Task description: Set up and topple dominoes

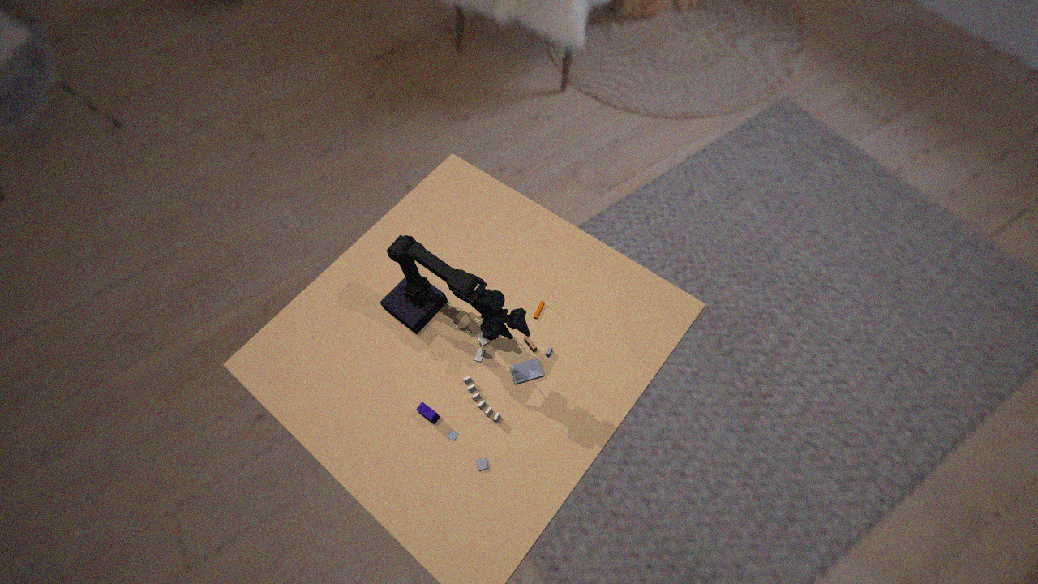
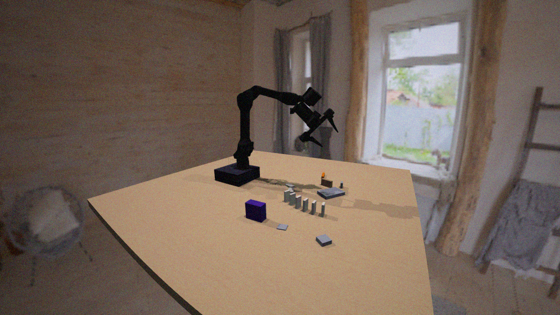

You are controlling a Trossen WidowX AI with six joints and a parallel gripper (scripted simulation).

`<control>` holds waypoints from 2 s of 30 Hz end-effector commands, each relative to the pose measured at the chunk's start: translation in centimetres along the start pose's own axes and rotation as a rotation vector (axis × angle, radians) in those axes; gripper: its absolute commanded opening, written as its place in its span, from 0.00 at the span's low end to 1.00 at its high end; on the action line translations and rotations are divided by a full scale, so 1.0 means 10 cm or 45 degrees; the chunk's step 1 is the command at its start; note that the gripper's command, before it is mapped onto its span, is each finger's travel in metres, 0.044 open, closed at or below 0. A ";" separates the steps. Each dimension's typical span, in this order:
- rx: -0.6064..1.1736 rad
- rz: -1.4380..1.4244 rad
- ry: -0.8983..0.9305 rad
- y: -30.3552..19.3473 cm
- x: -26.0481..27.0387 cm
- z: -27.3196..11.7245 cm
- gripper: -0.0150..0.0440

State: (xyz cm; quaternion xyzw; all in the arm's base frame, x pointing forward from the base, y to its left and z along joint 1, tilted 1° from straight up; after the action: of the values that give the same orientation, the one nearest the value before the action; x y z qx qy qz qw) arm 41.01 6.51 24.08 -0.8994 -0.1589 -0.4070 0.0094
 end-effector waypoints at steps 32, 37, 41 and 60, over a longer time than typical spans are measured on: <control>0.225 -0.161 -1.003 0.34 -2.38 0.67 1.00; 0.225 -0.161 -1.003 0.33 -2.44 0.72 1.00; 0.225 -0.161 -1.003 0.32 -2.48 0.76 1.00; 0.225 -0.161 -1.003 0.32 -2.48 0.76 0.44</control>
State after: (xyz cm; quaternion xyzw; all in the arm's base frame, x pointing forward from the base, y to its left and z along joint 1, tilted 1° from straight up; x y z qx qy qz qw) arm 32.17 -2.33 1.17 -0.9703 -0.2414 -0.0158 0.0008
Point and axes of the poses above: the point midway between the two fingers, 35 mm back from their tips, its own z axis out along the fingers, its own x axis across the jaws, y = z × x, the point moved 3 cm from there along -z, back along the fingers, and after that the axes turned 1 degree about -z, right-handed, at the moved point
